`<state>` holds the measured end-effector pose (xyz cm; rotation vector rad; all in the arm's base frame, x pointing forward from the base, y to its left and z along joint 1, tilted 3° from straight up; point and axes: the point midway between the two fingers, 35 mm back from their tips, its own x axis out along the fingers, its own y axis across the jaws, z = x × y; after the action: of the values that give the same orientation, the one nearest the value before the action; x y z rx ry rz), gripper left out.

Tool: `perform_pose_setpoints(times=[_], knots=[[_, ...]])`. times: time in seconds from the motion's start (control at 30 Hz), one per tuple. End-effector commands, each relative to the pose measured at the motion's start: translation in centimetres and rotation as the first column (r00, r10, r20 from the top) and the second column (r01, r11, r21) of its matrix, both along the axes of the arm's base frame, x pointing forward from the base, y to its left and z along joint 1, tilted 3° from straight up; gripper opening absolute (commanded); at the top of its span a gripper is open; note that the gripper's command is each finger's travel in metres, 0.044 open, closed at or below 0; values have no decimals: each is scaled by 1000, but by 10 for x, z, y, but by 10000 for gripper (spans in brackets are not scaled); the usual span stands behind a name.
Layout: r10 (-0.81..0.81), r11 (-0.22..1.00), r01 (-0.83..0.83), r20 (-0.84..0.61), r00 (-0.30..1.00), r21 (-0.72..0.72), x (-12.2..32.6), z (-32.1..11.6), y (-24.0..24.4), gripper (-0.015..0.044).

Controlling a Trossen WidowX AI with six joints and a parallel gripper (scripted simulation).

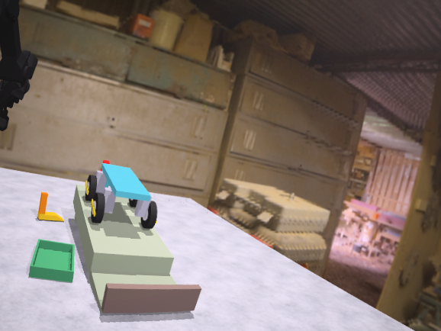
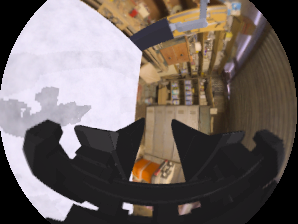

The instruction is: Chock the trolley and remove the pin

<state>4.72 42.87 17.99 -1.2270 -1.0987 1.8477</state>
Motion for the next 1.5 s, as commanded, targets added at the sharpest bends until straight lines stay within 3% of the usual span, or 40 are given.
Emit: perform_pose_setpoints(times=[0.0,0.2,0.43,0.63,0.87,1.2,1.47], knots=[[-198,969,187,-58,978,-159,47,-19,-24,190],[-477,823,409,-88,874,-394,103,-48,-71,190],[-761,506,568,-27,648,-649,148,-79,-147,190],[-907,175,574,97,411,-800,163,-95,-221,190],[-944,-195,442,290,156,-875,155,-100,-305,190],[-941,-228,423,310,135,-877,153,-100,-313,190],[-941,-228,423,309,135,-877,153,-126,-311,190]])
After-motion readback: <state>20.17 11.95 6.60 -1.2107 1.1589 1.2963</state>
